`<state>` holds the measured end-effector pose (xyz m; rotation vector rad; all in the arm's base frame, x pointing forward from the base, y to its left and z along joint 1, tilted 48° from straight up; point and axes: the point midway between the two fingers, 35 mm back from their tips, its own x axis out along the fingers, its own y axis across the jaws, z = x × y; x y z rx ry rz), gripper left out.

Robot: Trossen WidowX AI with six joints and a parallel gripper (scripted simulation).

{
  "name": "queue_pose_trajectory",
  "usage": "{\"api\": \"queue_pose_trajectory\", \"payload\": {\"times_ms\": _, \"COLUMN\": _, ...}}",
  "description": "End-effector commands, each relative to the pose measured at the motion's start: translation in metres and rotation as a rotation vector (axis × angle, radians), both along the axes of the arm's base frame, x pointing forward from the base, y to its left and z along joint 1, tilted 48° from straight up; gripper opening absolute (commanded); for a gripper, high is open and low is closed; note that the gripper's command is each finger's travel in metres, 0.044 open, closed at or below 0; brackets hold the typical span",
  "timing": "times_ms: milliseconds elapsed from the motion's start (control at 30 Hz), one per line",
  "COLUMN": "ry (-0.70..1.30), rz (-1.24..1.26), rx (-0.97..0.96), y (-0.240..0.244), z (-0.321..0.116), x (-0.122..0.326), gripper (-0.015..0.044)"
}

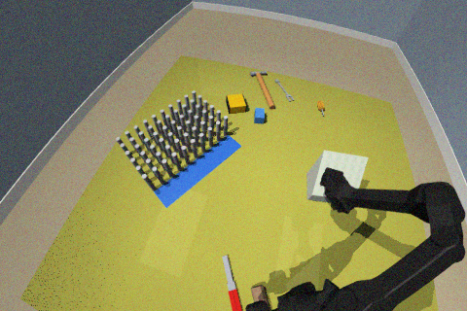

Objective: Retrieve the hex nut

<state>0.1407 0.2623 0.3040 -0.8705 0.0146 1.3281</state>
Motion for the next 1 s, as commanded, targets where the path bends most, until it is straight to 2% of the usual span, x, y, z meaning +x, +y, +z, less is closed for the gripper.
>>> {"api": "queue_pose_trajectory", "payload": {"times_ms": 0, "ry": -0.004, "rz": -0.001, "rx": -0.002, "y": 0.000, "z": 0.000, "x": 0.001, "gripper": 0.0387}}
{"api": "queue_pose_trajectory", "payload": {"times_ms": 133, "ry": -0.004, "rz": -0.001, "rx": -0.002, "y": 0.000, "z": 0.000, "x": 0.001, "gripper": 0.0282}}
{"api": "queue_pose_trajectory", "payload": {"times_ms": 967, "ry": -0.003, "rz": -0.001, "rx": -0.002, "y": 0.021, "z": -0.017, "x": 0.001, "gripper": 0.0280}}
